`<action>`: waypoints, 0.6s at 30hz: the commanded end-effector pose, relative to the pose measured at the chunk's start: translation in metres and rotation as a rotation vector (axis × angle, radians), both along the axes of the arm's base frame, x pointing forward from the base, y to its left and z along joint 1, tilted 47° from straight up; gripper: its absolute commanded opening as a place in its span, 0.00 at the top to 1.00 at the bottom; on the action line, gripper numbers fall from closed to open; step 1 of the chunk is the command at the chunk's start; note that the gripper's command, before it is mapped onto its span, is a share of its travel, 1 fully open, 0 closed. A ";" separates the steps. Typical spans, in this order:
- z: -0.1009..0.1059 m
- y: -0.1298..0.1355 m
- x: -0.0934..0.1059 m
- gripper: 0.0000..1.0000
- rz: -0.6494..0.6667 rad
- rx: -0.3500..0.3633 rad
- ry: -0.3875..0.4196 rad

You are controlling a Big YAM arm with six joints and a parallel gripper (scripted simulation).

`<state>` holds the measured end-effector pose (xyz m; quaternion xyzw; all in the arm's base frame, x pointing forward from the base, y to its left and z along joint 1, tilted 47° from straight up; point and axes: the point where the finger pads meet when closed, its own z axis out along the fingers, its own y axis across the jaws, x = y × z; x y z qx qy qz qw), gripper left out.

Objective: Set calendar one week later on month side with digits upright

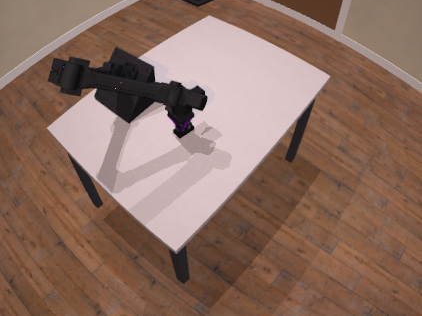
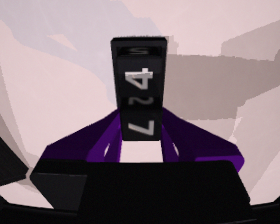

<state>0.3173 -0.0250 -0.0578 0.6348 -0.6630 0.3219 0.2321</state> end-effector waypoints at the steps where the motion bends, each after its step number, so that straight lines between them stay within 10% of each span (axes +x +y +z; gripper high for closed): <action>1: -0.004 -0.002 -0.002 0.75 0.008 -0.003 0.011; 18: -0.005 0.001 -0.003 0.75 0.018 -0.003 0.013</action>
